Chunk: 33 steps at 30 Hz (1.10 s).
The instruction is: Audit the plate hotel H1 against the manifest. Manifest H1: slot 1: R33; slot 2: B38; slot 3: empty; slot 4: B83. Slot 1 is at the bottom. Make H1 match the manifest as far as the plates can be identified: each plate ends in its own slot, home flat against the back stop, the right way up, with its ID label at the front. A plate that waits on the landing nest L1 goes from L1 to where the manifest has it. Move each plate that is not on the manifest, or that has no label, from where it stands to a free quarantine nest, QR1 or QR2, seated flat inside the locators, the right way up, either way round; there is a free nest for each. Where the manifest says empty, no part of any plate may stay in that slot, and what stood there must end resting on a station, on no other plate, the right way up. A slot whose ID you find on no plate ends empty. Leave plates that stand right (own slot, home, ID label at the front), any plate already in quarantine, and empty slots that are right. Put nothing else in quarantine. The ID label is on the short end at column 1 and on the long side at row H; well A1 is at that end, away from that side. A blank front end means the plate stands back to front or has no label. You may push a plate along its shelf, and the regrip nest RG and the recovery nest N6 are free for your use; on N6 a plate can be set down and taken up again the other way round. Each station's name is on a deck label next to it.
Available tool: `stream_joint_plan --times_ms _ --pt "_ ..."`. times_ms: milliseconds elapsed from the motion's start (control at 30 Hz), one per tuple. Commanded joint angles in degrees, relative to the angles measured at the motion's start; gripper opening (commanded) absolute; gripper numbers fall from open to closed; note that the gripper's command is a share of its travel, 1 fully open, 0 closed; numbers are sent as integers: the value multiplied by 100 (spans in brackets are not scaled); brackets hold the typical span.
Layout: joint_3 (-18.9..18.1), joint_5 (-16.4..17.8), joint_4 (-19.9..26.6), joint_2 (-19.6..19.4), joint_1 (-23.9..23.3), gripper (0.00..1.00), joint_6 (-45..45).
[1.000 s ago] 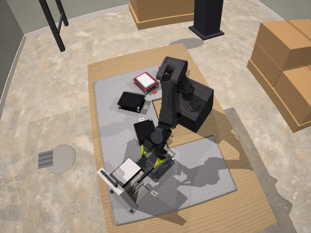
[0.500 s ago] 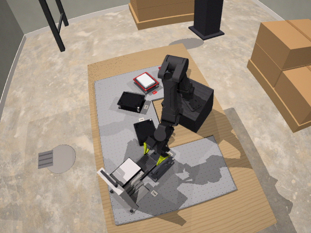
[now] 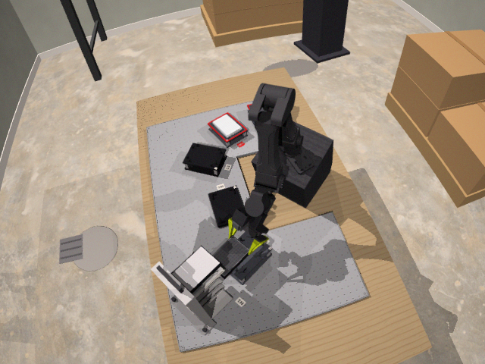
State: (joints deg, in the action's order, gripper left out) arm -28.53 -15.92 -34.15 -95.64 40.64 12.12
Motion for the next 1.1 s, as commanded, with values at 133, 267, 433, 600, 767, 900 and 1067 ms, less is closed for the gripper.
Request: stream_joint_plan --times_ms 133,267,433,600,767,900,1067 --pt "195 -119 -160 220 110 86 50" --pt "336 -155 -206 282 154 86 89" --pt "480 -201 -294 327 208 86 120" --pt "623 -247 -407 346 264 86 152" --pt "708 -276 -477 355 298 86 171" --pt "821 -316 -571 364 345 86 198" --pt "960 -368 -690 371 407 86 234"
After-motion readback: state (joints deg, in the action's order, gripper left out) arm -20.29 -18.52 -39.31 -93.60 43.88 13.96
